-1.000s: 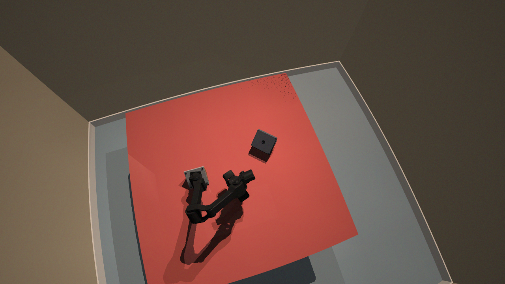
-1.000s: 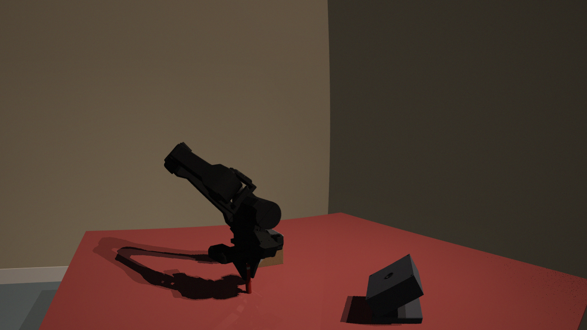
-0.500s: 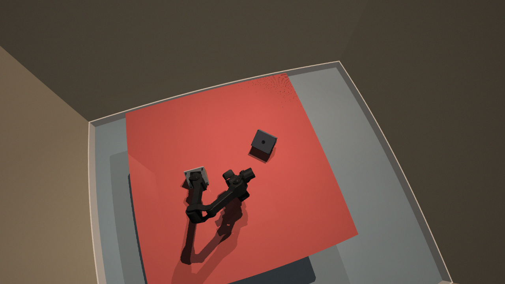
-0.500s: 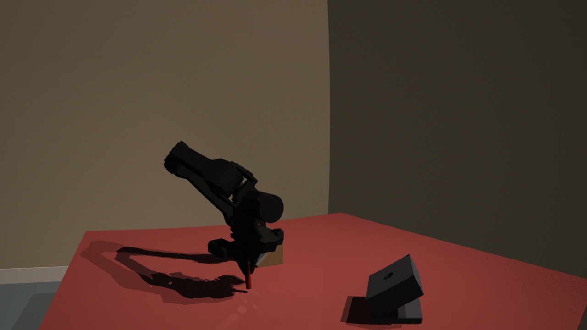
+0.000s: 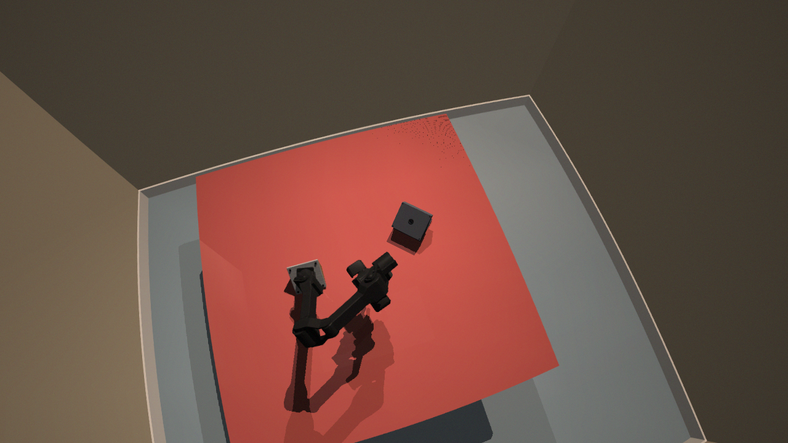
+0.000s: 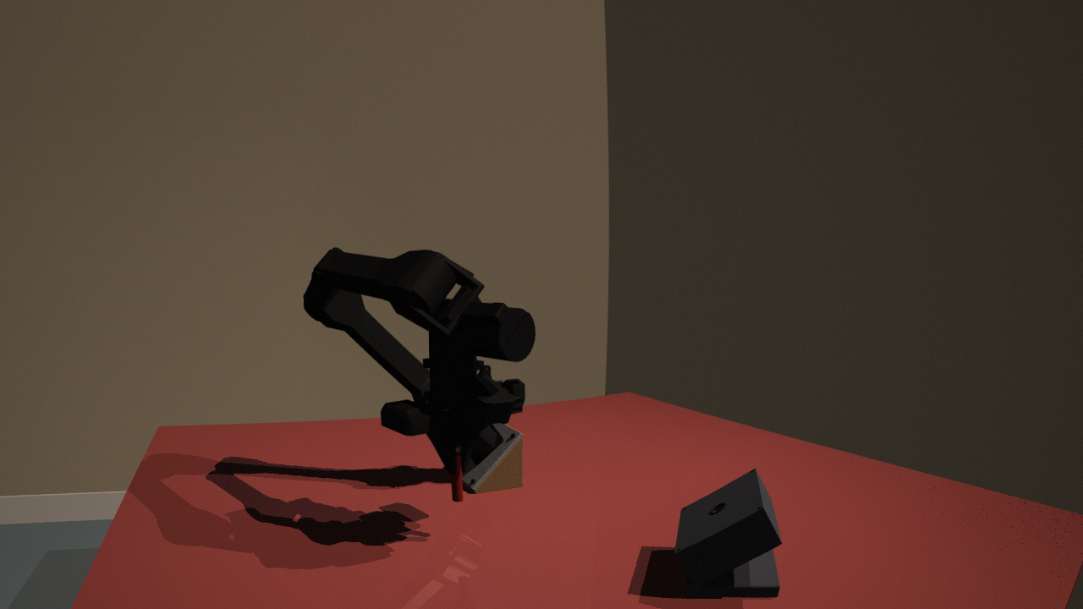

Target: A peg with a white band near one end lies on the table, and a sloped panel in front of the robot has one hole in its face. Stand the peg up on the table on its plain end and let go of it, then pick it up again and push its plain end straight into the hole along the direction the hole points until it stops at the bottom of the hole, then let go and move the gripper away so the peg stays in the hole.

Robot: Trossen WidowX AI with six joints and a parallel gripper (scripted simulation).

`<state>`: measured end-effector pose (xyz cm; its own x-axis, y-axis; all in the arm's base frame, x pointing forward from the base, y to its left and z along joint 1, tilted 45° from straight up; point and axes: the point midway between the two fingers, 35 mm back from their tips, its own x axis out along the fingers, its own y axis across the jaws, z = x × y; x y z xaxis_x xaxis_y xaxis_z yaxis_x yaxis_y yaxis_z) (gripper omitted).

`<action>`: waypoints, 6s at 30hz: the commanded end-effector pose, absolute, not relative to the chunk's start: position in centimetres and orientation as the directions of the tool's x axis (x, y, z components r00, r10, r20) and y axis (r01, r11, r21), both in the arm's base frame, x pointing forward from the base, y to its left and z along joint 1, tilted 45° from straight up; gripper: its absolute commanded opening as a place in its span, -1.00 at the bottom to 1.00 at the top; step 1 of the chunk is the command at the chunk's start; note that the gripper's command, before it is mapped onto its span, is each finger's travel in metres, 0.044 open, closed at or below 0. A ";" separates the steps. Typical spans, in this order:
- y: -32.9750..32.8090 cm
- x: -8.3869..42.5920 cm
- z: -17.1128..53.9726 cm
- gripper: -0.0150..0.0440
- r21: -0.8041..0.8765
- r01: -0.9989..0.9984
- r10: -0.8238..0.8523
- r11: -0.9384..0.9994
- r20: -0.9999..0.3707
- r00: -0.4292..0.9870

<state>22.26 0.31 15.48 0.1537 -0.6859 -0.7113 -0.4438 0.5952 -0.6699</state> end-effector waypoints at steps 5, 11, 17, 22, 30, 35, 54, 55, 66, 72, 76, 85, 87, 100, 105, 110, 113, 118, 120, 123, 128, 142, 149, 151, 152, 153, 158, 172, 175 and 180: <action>1.5 22.2 16.4 -0.49 -0.667 -0.447 -0.683 0.596 -0.714 0.155; 2.5 23.1 16.1 -0.49 -0.652 -0.469 -0.661 0.596 -0.730 0.173; 3.6 24.2 15.7 -0.49 -0.635 -0.494 -0.636 0.594 -0.747 0.194; 4.5 25.0 15.3 -0.49 -0.621 -0.515 -0.615 0.591 -0.760 0.211; 6.1 26.3 14.8 -0.49 -0.600 -0.549 -0.579 0.582 -0.780 0.239; 7.1 27.2 14.5 -0.49 -0.588 -0.570 -0.555 0.574 -0.791 0.256; 11.2 30.2 13.2 -0.49 -0.548 -0.647 -0.460 0.530 -0.827 0.323; 11.4 30.3 13.1 -0.49 -0.546 -0.651 -0.455 0.527 -0.829 0.326; 13.9 32.0 12.4 -0.49 -0.529 -0.692 -0.396 0.491 -0.843 0.364; 15.2 32.8 12.1 -0.49 -0.522 -0.713 -0.362 0.468 -0.850 0.384; 16.2 33.4 11.8 -0.49 -0.518 -0.726 -0.339 0.452 -0.853 0.397; 18.3 34.6 11.3 -0.49 -0.512 -0.754 -0.286 0.412 -0.858 0.426; 18.8 34.8 11.2 -0.49 -0.511 -0.760 -0.274 0.403 -0.859 0.432; 20.5 36.2 10.1 -0.49 -0.509 -0.779 -0.230 0.367 -0.860 0.455; 20.4 36.9 8.9 -0.49 -0.510 -0.780 -0.226 0.364 -0.860 0.457; 20.2 37.6 7.8 -0.49 -0.510 -0.781 -0.222 0.361 -0.860 0.459; 20.1 38.0 7.1 -0.49 -0.511 -0.781 -0.220 0.359 -0.860 0.461; 19.9 38.6 6.0 -0.49 -0.512 -0.782 -0.217 0.356 -0.859 0.463; 19.9 38.6 5.9 -0.49 -0.512 -0.781 -0.217 0.358 -0.859 0.463; 20.0 38.7 5.9 -0.49 -0.512 -0.778 -0.217 0.364 -0.859 0.464; 19.9 38.8 5.7 -0.49 -0.512 -0.778 -0.217 0.364 -0.859 0.464; 19.4 39.7 4.0 -0.49 -0.513 -0.777 -0.216 0.365 -0.858 0.466; 19.3 39.7 4.3 -0.49 -0.518 -0.771 -0.220 0.370 -0.856 0.469; 19.3 39.7 4.3 -0.49 -0.518 -0.771 -0.220 0.370 -0.856 0.469; 19.3 39.7 4.3 -0.49 -0.518 -0.771 -0.220 0.370 -0.856 0.469; 19.3 39.7 4.3 -0.49 -0.518 -0.771 -0.220 0.370 -0.856 0.469; 19.3 39.7 4.3 -0.49 -0.518 -0.771 -0.220 0.370 -0.856 0.469; 19.5 39.6 4.1 -0.49 -0.518 -0.771 -0.220 0.370 -0.856 0.469; 19.5 39.7 4.0 -0.49 -0.518 -0.771 -0.220 0.370 -0.856 0.469; 19.4 39.8 3.7 -0.49 -0.518 -0.771 -0.220 0.370 -0.855 0.469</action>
